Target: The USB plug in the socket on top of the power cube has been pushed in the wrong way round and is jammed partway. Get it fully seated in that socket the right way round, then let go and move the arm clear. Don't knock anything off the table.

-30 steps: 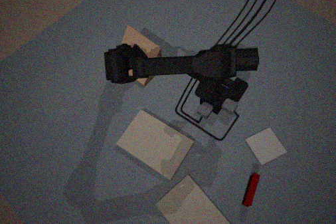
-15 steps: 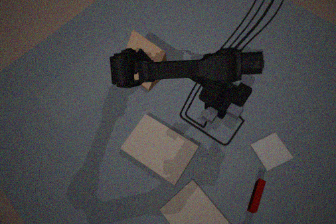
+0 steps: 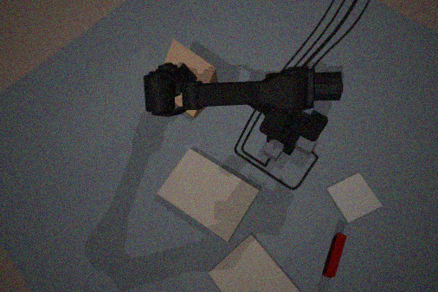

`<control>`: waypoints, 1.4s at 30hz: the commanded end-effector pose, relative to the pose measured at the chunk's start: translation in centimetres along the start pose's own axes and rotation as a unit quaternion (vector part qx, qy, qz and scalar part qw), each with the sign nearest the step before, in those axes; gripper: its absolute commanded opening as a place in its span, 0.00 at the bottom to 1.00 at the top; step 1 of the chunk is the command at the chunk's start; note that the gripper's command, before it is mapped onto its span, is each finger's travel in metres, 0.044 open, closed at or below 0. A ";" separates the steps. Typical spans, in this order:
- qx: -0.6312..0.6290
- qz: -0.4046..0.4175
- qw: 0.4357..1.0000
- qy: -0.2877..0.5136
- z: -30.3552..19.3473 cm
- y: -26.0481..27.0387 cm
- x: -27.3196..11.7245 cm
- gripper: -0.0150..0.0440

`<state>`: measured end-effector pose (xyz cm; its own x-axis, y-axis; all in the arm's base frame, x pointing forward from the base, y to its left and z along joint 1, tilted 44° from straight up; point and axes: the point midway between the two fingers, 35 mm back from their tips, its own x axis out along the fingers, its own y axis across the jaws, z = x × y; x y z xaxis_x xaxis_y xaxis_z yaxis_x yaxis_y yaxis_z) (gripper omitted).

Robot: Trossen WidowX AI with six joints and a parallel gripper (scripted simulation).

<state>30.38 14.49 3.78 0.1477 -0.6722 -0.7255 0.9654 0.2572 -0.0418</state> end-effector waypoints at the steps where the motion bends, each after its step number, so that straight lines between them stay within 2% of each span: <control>1: -0.003 -0.002 1.000 -0.003 0.1 -0.1 0.6 1.00; 16: -0.003 -0.002 1.000 -0.003 0.1 -0.1 1.7 1.00; 33: 0.000 -0.002 1.000 -0.001 0.0 0.0 1.5 0.25; 42: 0.000 -0.002 1.000 -0.001 0.0 0.0 1.5 0.25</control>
<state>30.56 13.47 2.69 0.1450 -0.6745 -0.7239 0.9656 0.2559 -0.0451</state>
